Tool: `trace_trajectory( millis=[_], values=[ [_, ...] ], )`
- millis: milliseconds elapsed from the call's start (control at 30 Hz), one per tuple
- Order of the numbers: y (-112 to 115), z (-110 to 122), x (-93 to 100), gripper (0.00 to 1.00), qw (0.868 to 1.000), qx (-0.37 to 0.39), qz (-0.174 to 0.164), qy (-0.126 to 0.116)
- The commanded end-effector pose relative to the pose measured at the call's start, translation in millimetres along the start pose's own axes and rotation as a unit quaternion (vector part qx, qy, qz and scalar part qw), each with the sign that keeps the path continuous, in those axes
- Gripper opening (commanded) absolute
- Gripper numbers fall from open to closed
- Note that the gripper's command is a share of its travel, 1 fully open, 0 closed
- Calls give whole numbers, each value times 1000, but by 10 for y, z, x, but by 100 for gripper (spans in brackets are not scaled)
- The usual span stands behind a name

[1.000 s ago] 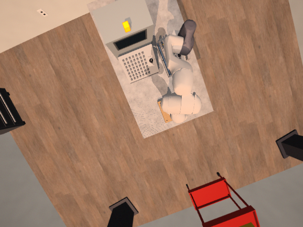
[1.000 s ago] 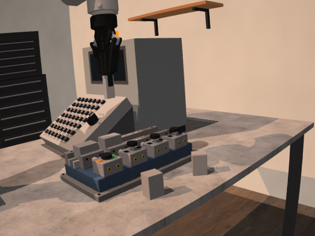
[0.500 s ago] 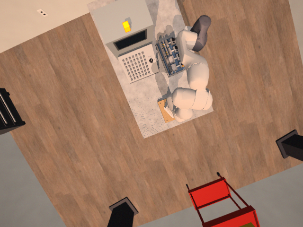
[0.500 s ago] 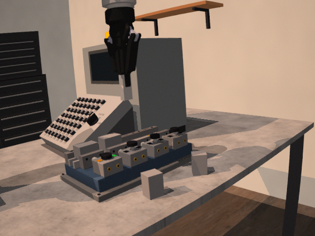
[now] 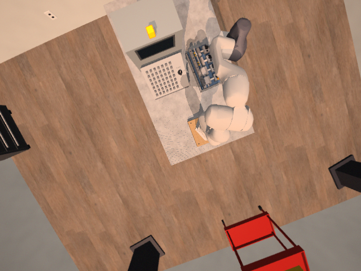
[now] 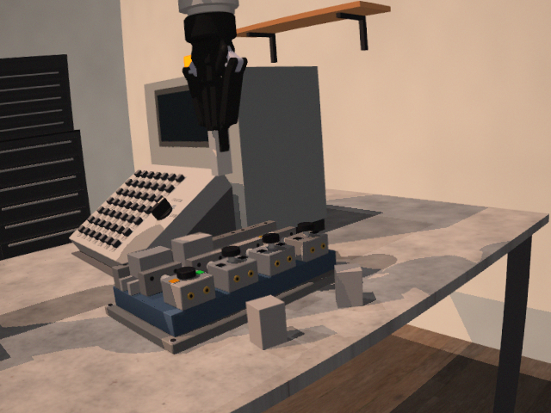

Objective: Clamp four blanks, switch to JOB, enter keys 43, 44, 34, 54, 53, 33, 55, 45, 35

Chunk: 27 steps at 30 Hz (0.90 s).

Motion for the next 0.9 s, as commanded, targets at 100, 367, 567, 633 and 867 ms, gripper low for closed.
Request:
trace_trajectory(
  millis=[100, 367, 567, 633, 867],
  values=[
    [-13, -16, 4, 0, 1000, 0, -1, 0],
    [-13, -16, 4, 0, 1000, 0, -1, 0],
    [-13, -16, -6, 0, 1000, 0, -1, 0],
    [-14, -16, -17, 0, 1000, 0, -1, 0],
    [-14, -15, -65, 0, 1000, 0, -1, 0]
  ],
)
Point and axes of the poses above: the point where the finger pads meet when closed, its own x axis back along the fingers, its own z axis across the jaws, y = z × x, the point moved 6 cm from there along x, back along the fingers, and after that the axes turned 3 degrees about x, right-handed, at the moved point
